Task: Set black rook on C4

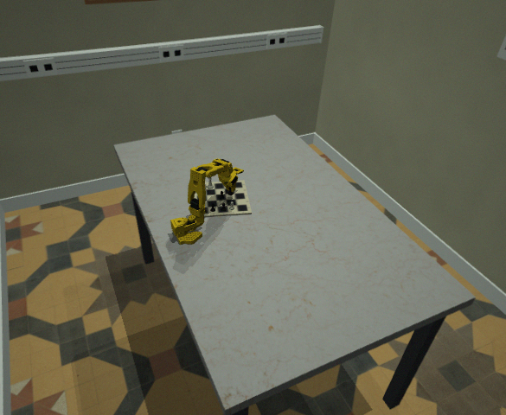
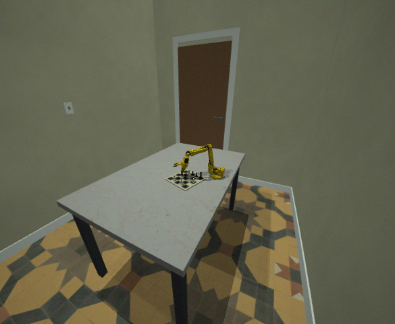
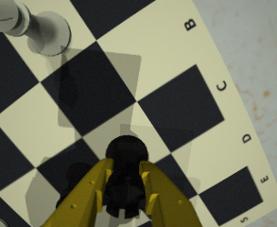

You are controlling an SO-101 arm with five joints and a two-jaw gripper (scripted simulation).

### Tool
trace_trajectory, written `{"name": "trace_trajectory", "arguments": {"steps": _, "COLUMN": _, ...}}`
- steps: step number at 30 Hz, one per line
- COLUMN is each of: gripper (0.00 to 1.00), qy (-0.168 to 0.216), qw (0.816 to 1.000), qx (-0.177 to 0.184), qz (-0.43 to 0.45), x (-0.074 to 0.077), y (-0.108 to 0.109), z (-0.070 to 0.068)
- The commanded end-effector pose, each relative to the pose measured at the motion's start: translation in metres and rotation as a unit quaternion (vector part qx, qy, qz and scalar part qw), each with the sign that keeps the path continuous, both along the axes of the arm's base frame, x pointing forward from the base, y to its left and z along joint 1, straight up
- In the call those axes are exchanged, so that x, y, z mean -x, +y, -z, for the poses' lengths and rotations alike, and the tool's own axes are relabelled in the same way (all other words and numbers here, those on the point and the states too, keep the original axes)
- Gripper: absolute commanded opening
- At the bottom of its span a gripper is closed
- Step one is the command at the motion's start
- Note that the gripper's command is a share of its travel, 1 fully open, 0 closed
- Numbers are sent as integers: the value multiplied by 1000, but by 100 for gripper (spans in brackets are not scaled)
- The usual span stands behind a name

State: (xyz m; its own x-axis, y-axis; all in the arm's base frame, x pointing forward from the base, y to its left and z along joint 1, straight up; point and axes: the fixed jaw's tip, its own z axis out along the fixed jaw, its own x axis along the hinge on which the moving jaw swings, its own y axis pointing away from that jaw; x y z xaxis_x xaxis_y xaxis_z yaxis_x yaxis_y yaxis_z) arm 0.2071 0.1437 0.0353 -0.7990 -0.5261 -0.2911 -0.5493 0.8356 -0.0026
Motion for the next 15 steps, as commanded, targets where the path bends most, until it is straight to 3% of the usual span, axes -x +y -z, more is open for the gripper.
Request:
{"name": "trace_trajectory", "arguments": {"steps": 1, "gripper": 0, "qy": 2, "qw": 1000, "qx": 1, "qz": -6, "x": 1, "y": 2, "z": -1}}
{"name": "trace_trajectory", "arguments": {"steps": 15, "gripper": 0, "qy": 2, "qw": 1000, "qx": 1, "qz": -6, "x": 1, "y": 2, "z": 2}}
